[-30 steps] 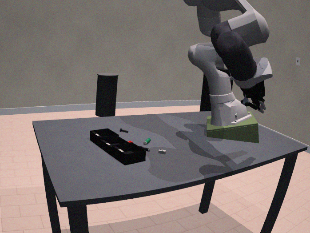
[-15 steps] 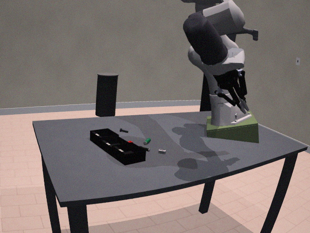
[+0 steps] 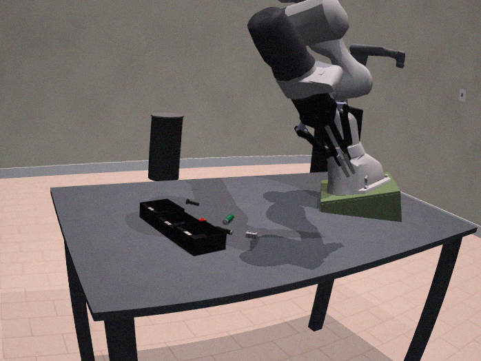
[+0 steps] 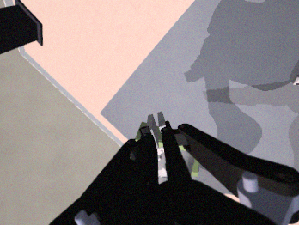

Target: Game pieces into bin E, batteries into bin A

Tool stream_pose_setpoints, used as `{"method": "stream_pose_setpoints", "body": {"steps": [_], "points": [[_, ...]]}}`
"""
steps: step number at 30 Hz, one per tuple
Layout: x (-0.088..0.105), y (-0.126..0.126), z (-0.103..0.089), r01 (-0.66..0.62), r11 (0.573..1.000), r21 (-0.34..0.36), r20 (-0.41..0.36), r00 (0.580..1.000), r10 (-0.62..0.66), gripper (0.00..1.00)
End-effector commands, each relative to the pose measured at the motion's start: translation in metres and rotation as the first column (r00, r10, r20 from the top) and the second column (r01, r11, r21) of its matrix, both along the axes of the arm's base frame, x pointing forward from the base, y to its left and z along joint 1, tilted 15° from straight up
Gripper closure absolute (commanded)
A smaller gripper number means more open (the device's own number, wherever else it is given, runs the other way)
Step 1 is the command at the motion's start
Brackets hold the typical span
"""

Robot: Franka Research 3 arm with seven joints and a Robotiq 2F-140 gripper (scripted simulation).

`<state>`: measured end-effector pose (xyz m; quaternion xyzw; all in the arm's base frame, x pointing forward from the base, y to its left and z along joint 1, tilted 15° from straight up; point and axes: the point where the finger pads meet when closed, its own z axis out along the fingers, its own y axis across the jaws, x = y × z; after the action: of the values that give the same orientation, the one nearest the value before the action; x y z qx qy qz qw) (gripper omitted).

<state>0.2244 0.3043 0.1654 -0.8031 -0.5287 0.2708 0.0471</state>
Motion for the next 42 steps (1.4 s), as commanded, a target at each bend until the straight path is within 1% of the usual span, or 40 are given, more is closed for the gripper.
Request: {"method": "stream_pose_setpoints", "body": {"steps": [1, 2, 3, 5, 7, 8, 12, 14, 17, 19, 20, 21, 22, 27, 30, 34, 36, 37, 39, 42], "points": [[0.018, -0.006, 0.0, 0.107, 0.994, -0.028, 0.085, 0.991, -0.104, 0.95], [0.018, -0.006, 0.0, 0.107, 0.994, -0.028, 0.085, 0.991, -0.104, 0.95], [0.025, -0.011, 0.002, 0.146, 0.989, -0.026, 0.12, 0.983, -0.142, 0.95], [0.038, -0.02, 0.005, 0.171, 0.985, -0.029, 0.141, 0.976, -0.166, 0.95], [0.038, -0.02, 0.005, 0.171, 0.985, -0.029, 0.141, 0.976, -0.166, 0.95], [0.044, -0.025, 0.007, 0.209, 0.978, -0.026, 0.173, 0.964, -0.201, 0.95], [0.068, -0.045, 0.014, 0.266, 0.964, -0.013, 0.226, 0.94, -0.256, 0.95], [0.068, -0.045, 0.014, 0.29, 0.957, -0.014, 0.243, 0.929, -0.278, 0.95], [0.085, -0.063, 0.02, 0.337, 0.941, 0.007, 0.29, 0.9, -0.325, 0.95], [0.085, -0.063, 0.02, 0.337, 0.941, 0.007, 0.29, 0.9, -0.325, 0.95], [0.091, -0.068, 0.022, 0.376, 0.927, 0.013, 0.32, 0.876, -0.36, 0.95], [0.096, -0.073, 0.024, 0.389, 0.921, 0.014, 0.33, 0.868, -0.371, 0.95], [0.096, -0.073, 0.024, 0.402, 0.915, 0.014, 0.34, 0.859, -0.383, 0.95], [0.121, -0.103, 0.035, 0.463, 0.885, 0.045, 0.397, 0.805, -0.441, 0.95], [0.121, -0.103, 0.035, 0.508, 0.86, 0.054, 0.428, 0.766, -0.479, 0.95], [0.139, -0.129, 0.044, 0.545, 0.834, 0.086, 0.47, 0.716, -0.516, 0.95], [0.139, -0.129, 0.044, 0.545, 0.834, 0.086, 0.47, 0.716, -0.516, 0.95], [0.143, -0.134, 0.046, 0.581, 0.808, 0.098, 0.494, 0.677, -0.546, 0.95], [0.143, -0.134, 0.046, 0.601, 0.793, 0.104, 0.507, 0.654, -0.562, 0.95], [0.155, -0.155, 0.054, 0.623, 0.771, 0.134, 0.537, 0.608, -0.585, 0.95]]}}
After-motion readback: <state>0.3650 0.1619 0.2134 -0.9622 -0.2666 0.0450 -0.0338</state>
